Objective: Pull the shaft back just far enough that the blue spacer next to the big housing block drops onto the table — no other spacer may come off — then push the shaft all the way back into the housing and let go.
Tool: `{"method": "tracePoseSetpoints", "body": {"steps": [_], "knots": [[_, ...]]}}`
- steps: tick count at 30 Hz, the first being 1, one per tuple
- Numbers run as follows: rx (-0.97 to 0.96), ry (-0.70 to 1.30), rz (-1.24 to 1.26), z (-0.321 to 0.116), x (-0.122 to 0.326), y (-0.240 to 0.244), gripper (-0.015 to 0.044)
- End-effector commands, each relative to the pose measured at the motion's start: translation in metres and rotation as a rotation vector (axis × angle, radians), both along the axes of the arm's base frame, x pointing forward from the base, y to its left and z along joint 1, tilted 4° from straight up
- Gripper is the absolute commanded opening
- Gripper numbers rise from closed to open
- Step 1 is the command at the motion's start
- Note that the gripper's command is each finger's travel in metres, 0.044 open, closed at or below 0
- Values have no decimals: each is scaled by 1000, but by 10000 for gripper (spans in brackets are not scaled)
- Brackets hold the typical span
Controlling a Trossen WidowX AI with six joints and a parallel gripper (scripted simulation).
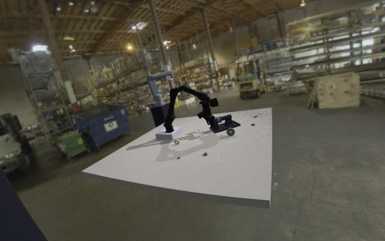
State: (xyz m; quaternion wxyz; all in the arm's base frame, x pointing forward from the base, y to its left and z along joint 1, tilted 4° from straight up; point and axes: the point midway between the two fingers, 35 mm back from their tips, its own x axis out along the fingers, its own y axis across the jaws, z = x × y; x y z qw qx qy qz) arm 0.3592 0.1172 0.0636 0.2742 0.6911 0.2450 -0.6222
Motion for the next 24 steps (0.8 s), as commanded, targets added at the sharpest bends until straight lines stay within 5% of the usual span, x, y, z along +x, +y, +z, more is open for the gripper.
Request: {"method": "tracePoseSetpoints", "body": {"steps": [1, 15, 24], "knots": [[0, 0, 0, 0, 0, 0, 388], [0, 0, 0, 0, 0, 0, 20], [3, 3, 0, 0, -1, -1, 0]]}}
